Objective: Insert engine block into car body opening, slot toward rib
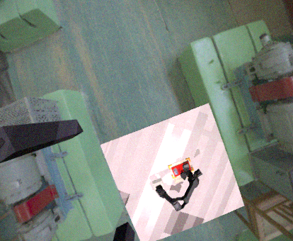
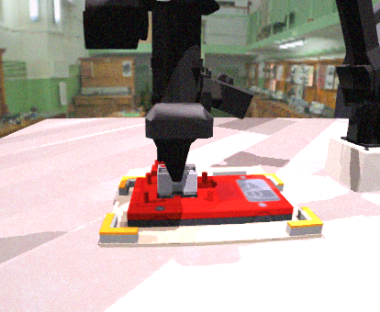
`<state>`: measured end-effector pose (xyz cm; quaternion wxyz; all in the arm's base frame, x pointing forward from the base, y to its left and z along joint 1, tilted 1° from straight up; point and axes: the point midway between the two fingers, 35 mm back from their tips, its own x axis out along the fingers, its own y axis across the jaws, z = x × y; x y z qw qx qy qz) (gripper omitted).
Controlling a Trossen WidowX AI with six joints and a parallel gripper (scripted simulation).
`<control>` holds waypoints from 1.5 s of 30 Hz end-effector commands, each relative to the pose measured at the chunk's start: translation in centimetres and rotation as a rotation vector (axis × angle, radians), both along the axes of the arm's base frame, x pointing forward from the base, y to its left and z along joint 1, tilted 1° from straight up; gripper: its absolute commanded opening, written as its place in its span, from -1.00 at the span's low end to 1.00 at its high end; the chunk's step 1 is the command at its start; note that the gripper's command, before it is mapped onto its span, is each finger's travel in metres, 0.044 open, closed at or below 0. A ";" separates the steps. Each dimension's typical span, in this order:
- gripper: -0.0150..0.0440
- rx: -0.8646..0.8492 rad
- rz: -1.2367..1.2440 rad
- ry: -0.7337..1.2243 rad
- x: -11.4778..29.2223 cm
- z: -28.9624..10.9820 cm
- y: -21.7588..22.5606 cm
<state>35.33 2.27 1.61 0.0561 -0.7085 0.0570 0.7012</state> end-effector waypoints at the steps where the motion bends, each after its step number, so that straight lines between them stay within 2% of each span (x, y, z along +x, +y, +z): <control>1: 0.05 0.004 0.000 0.001 0.0 -0.2 0.1; 37: 0.05 0.004 -0.004 0.001 0.0 -0.9 0.1; 45: 0.76 0.000 -0.003 0.000 0.0 -0.7 0.0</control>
